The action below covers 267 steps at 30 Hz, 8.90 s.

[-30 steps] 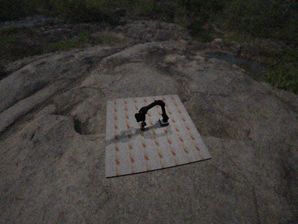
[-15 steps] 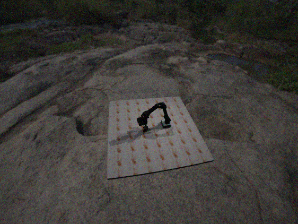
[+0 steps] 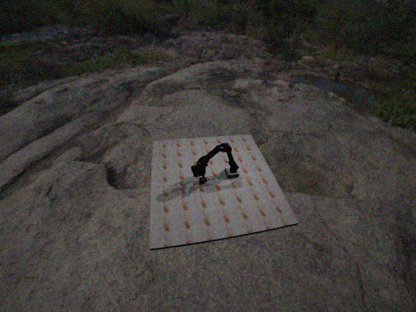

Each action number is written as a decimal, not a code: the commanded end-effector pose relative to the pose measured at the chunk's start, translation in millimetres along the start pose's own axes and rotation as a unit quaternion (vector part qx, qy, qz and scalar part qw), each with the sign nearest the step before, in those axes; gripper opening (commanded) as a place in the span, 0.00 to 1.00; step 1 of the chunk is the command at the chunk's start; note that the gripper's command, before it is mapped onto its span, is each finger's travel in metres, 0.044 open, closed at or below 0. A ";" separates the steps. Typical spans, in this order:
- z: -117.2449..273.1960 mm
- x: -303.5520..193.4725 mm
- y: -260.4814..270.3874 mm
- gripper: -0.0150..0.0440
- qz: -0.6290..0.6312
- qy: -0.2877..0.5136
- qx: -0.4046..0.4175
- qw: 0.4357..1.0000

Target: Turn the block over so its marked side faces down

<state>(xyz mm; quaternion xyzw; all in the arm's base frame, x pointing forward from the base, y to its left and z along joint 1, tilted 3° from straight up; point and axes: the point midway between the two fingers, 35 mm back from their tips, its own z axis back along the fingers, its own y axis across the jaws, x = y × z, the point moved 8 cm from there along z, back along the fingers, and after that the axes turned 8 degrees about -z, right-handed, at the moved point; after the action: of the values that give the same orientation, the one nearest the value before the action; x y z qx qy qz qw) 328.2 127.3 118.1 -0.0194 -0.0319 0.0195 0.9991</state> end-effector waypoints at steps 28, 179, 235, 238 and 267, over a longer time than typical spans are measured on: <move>-18.4 -2.4 -0.1 0.51 0.001 0.007 0.001 1.000; -64.1 -79.9 -10.9 1.00 0.000 -0.497 0.072 0.865; 68.8 9.0 2.3 1.00 0.001 0.007 0.001 1.000; 68.8 9.0 2.3 1.00 0.001 0.007 0.001 1.000; 0.1 8.5 2.6 1.00 0.001 0.007 0.001 1.000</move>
<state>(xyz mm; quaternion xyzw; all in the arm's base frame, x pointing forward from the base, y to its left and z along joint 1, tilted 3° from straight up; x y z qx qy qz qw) 337.6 130.5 127.1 -0.0190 -0.0327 0.0165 0.9991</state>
